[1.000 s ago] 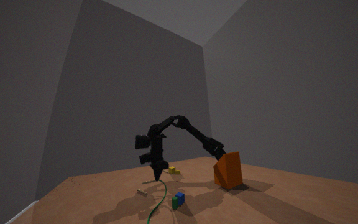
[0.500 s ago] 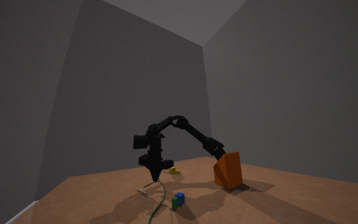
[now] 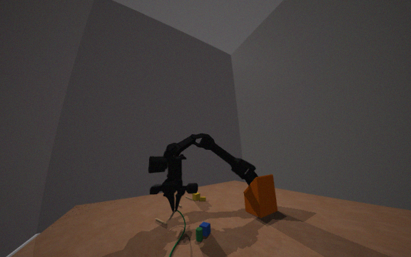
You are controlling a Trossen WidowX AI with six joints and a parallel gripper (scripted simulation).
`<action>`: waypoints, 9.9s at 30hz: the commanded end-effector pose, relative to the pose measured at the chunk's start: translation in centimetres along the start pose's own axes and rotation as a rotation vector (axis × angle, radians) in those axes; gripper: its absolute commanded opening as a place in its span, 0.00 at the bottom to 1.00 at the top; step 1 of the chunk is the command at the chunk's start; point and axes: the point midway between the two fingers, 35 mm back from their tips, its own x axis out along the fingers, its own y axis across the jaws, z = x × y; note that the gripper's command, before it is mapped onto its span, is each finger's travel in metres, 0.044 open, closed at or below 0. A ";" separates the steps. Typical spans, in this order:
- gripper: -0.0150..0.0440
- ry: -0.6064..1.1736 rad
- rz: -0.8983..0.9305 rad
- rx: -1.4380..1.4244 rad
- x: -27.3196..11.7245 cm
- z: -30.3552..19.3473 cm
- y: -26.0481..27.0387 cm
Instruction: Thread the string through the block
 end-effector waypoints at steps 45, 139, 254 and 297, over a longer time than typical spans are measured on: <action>0.25 -0.004 -0.002 -1.083 0.0 2.0 -1.9; 0.25 0.002 -0.003 -1.083 3.3 -3.2 -4.5; 0.25 0.002 -0.001 -1.087 4.6 1.8 7.7; 0.46 0.000 -0.001 -1.091 -3.4 2.9 9.7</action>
